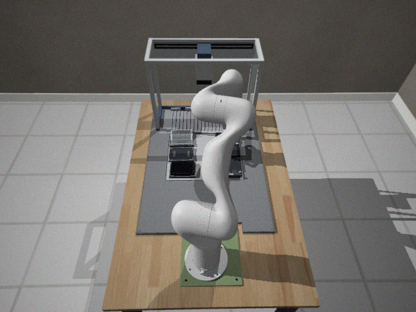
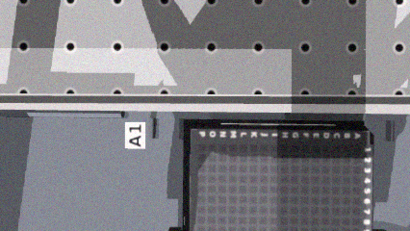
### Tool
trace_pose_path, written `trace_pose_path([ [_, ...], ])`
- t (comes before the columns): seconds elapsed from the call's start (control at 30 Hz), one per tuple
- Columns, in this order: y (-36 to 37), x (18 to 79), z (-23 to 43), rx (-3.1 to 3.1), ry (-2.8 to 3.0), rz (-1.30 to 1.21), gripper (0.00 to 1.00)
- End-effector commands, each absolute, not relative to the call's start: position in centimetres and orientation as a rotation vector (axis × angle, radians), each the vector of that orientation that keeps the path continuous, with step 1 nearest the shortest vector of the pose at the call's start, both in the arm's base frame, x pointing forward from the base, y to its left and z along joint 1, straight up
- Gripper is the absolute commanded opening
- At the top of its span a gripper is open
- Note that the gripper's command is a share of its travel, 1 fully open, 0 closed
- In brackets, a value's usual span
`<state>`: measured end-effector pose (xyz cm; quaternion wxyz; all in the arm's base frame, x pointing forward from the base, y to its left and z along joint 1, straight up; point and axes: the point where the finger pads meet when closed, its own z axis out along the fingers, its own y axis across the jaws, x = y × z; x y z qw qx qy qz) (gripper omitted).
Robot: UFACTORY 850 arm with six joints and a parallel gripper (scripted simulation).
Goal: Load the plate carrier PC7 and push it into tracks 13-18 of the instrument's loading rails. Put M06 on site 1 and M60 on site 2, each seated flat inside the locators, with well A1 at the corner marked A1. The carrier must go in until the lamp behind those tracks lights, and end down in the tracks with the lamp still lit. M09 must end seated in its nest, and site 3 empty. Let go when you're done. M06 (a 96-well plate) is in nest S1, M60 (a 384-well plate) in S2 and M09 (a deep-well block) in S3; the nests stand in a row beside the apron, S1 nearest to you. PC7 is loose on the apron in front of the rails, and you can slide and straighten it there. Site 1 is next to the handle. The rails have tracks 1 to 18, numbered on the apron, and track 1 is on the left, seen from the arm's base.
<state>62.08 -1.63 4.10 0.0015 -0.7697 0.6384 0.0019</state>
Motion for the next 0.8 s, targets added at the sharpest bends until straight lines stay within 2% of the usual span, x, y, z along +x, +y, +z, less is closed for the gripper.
trace_pose_path([
  [0.0,-1.63,62.21,4.00,-2.414,2.003,0.003,0.00],
  [0.67,-1.63,62.21,3.78,-2.414,2.003,0.003,0.00],
  [0.7,-1.63,62.21,3.71,-2.414,2.003,0.003,1.00],
  [0.77,-1.63,62.21,3.71,-2.414,2.003,0.003,1.00],
])
